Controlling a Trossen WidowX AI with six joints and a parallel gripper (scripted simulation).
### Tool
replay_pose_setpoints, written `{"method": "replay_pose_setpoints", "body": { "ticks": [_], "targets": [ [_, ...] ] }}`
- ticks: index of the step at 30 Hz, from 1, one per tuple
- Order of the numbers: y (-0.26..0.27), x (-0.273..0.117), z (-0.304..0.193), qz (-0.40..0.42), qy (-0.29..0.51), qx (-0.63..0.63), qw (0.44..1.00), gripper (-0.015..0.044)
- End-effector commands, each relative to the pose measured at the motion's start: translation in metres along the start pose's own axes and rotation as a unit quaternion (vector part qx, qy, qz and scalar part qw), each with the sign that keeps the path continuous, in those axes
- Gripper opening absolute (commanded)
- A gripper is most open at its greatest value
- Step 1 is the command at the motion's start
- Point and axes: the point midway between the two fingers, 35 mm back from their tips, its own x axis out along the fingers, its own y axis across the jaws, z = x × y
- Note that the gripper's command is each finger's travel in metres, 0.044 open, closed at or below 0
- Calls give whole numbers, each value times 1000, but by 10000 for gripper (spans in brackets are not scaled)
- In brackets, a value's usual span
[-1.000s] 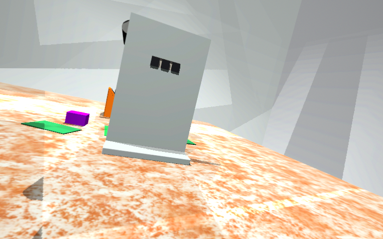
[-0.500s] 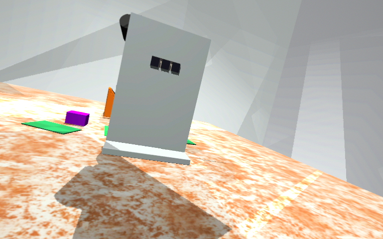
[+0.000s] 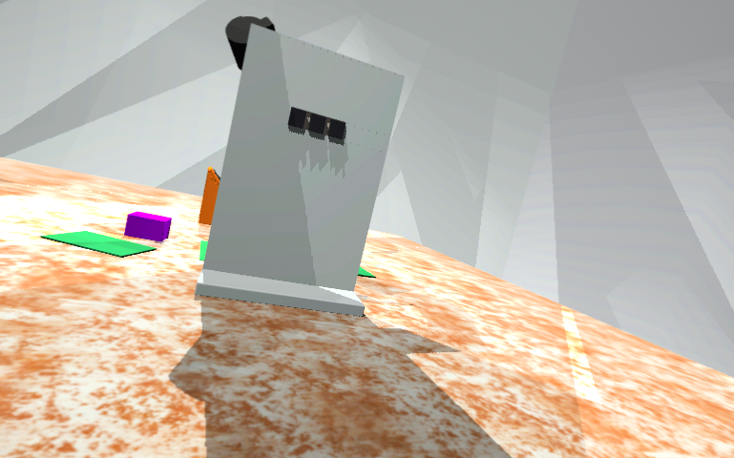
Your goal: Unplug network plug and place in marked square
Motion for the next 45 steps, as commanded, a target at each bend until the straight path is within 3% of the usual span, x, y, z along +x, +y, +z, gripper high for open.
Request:
{"method": "replay_pose_setpoints", "body": {
  "ticks": [1, 45],
  "targets": [
    [-4, -5, 1, -4, -1, -2, 1000, 156],
    [-61, -91, 1, -4, 0, -1, 1000, 156]
  ]
}}
